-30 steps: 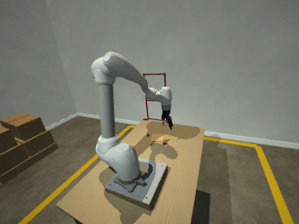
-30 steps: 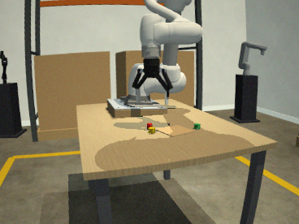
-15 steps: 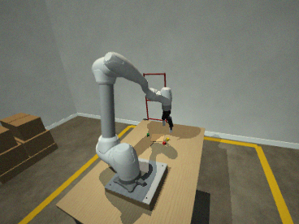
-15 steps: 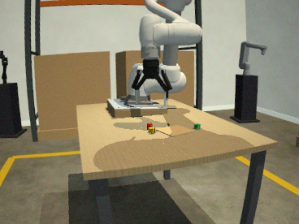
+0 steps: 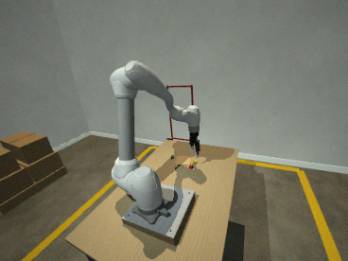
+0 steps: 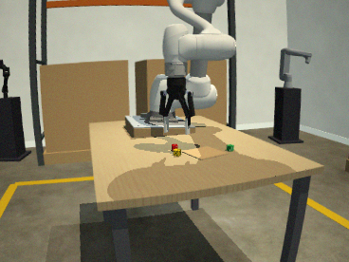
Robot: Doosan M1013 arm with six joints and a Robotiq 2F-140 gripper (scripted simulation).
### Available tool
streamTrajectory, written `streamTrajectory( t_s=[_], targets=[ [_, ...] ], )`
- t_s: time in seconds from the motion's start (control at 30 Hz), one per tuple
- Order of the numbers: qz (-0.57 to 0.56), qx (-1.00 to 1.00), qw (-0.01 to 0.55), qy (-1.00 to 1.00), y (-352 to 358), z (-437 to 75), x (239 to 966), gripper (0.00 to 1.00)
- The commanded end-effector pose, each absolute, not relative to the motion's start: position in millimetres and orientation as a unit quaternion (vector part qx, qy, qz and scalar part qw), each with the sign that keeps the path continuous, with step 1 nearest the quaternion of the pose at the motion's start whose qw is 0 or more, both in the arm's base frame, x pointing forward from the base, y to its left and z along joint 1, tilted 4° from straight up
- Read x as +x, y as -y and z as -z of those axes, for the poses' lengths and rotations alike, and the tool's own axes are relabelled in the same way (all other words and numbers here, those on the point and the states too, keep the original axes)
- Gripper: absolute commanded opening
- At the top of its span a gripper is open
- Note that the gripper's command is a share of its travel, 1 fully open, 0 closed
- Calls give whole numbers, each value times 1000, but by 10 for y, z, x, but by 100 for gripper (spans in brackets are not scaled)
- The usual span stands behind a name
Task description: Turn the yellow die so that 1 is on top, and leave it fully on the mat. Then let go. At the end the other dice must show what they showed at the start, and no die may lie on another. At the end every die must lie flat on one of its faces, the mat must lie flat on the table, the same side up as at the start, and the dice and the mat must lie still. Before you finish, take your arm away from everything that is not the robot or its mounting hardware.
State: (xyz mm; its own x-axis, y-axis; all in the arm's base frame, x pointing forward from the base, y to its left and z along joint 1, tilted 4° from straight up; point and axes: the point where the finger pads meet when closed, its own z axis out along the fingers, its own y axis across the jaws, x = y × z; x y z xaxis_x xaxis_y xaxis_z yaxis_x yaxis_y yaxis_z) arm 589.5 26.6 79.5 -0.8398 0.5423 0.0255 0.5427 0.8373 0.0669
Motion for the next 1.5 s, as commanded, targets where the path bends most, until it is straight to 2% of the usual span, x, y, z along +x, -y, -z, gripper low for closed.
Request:
streamTrajectory(
  t_s=[0.0, 1.47],
  targets=[
    [36, -283, 3, 958, -266, -796, 5895, 25],
    [36, -283, 3, 958, -272, -717, 5898, 25]
  ],
)
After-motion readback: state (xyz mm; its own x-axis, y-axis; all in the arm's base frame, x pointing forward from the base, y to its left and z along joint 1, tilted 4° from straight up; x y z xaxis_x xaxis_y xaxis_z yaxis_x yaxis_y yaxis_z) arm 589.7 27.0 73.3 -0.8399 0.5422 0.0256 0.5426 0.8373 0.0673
